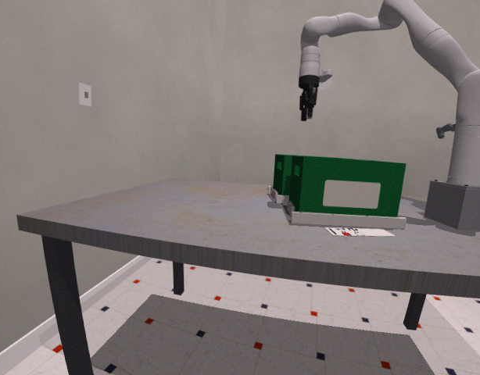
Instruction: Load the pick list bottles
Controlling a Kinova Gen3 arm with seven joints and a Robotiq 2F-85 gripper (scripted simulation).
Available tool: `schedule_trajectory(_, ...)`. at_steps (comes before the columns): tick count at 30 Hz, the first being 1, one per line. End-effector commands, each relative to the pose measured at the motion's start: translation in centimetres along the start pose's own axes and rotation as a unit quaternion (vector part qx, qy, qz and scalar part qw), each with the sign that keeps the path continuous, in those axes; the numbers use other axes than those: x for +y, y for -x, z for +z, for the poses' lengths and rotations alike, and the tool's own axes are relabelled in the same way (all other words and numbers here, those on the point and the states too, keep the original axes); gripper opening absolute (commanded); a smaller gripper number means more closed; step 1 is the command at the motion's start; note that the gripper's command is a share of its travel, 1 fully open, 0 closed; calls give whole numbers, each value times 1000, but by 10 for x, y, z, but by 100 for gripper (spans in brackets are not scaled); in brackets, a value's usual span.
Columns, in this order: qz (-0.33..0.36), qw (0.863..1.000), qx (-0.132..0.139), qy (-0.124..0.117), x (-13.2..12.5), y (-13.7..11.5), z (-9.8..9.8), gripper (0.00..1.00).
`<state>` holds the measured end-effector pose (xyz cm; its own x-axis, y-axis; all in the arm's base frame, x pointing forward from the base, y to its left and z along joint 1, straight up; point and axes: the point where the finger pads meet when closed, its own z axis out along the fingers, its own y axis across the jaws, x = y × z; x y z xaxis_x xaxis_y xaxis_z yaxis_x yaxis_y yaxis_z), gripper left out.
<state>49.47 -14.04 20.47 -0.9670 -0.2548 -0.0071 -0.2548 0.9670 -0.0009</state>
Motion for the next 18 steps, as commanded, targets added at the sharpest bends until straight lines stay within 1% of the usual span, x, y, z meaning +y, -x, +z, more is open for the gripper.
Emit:
schedule_trajectory(1,0,1000,0,0,-14,1,-4,67)
schedule_trajectory(2,0,1000,0,0,-19,1,-5,67)
schedule_trajectory(4,0,1000,0,0,-19,1,-5,67)
schedule_trajectory(8,0,1000,0,0,-38,1,-9,67)
schedule_trajectory(18,0,1000,0,0,-38,1,-9,67)
